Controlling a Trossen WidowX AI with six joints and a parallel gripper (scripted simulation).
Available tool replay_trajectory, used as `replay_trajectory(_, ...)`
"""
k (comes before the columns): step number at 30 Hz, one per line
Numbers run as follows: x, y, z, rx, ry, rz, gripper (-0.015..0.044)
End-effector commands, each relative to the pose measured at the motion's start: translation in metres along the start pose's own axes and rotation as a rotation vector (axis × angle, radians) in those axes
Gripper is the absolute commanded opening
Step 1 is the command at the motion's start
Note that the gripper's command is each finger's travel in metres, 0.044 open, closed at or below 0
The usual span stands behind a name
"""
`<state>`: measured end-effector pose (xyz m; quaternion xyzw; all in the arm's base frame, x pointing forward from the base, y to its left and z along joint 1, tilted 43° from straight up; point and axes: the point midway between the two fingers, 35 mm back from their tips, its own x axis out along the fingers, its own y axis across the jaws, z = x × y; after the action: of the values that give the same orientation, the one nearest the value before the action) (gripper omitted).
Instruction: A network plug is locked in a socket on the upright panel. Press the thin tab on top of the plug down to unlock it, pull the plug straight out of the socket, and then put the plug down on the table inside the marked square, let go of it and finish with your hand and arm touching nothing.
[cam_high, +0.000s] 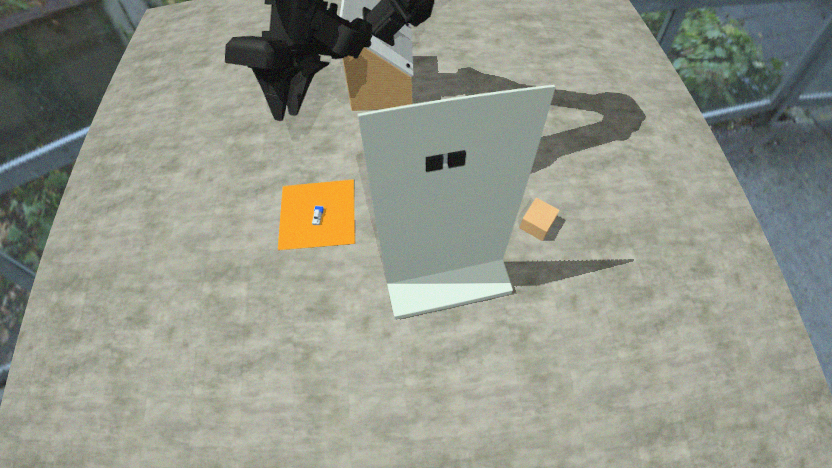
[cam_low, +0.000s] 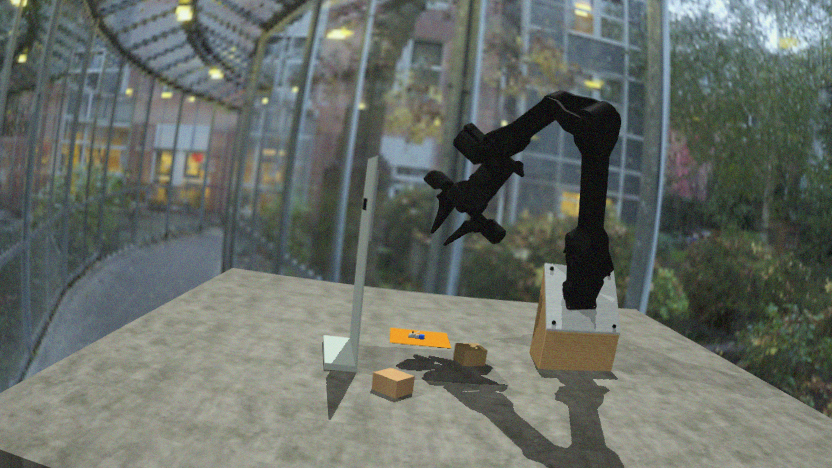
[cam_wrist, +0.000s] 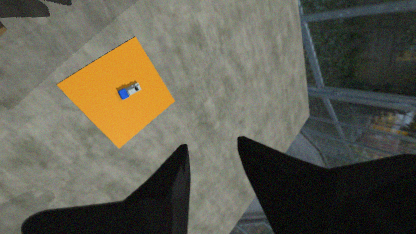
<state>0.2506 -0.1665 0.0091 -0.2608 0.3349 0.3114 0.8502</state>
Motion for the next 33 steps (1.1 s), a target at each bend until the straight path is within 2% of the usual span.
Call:
replay_trajectory(1,-0.0178,-0.0102,0.0035,-0.014,-0.007,-0.009,0.0156)
replay_trajectory(6,-0.0201,-0.0111,0.0039,-0.015,-0.008,-0.009,0.0156)
replay_trajectory(17,-0.0201,-0.0111,0.0039,-0.015,-0.008,-0.009,0.0440)
replay_trajectory(33,-0.0201,-0.0111,0.0039,-0.015,-0.008,-0.009,0.0440)
